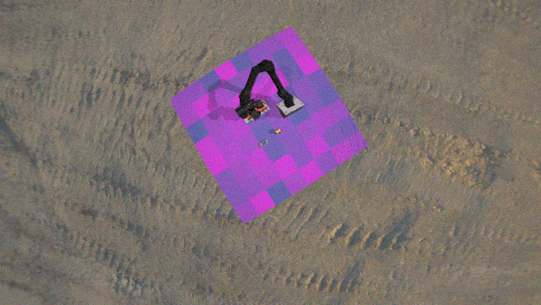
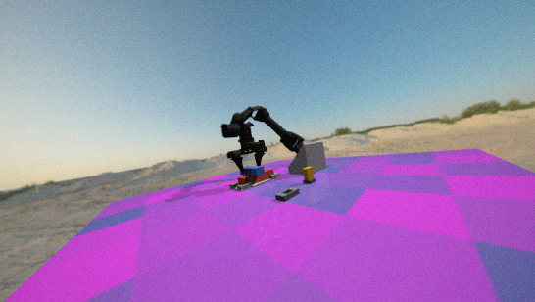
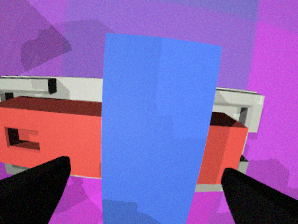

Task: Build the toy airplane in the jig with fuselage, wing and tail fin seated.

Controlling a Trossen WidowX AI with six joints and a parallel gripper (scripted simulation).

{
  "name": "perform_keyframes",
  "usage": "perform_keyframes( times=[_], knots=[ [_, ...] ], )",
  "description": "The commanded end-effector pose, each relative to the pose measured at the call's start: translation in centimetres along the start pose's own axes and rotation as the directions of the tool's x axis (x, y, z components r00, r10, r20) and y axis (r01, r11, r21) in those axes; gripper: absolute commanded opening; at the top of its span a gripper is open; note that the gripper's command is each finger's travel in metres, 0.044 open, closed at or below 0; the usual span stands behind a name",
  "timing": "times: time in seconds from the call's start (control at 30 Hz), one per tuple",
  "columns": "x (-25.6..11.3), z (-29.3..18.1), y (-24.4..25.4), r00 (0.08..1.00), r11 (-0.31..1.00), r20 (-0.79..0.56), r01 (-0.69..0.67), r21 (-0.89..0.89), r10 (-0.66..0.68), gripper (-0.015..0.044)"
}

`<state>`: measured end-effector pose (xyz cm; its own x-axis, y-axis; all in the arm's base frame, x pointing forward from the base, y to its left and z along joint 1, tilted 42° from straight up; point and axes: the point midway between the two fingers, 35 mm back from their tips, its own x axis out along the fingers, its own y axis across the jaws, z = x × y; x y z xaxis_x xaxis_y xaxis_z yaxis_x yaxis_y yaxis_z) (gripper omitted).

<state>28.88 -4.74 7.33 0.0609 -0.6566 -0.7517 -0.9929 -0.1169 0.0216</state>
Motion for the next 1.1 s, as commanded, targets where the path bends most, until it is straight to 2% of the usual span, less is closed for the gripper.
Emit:
perform_keyframes(
  times=[0.0,0.23,0.43,0.57,0.7,0.83,0.97,1.0,1.07],
  knots=[
    [-0.2,0.0,0.0,1.000,1.000,0.000,0.000,0.001,0.000,0.0440],
    [-8.4,0.1,0.0,1.000,1.000,0.000,0.001,-0.004,-0.001,0.0440],
    [-8.6,0.2,-0.4,1.000,1.000,0.000,0.002,0.012,-0.002,0.0440],
    [-8.5,0.2,-0.4,1.000,0.943,0.000,0.002,0.333,-0.002,0.0440],
    [-8.4,0.2,-0.4,1.000,0.742,0.000,0.002,0.670,-0.002,0.0440],
    [-8.3,0.2,-0.4,1.000,0.426,0.000,0.001,0.905,-0.002,0.0440],
    [-8.3,0.2,-0.5,1.000,0.063,0.000,0.001,0.998,-0.002,0.0440],
    [-8.2,0.2,-0.5,1.000,0.014,0.000,0.000,1.000,-0.002,0.0440],
    [-8.2,0.2,-0.5,1.000,-0.002,0.000,0.000,1.000,-0.002,0.0440]
  ],
)
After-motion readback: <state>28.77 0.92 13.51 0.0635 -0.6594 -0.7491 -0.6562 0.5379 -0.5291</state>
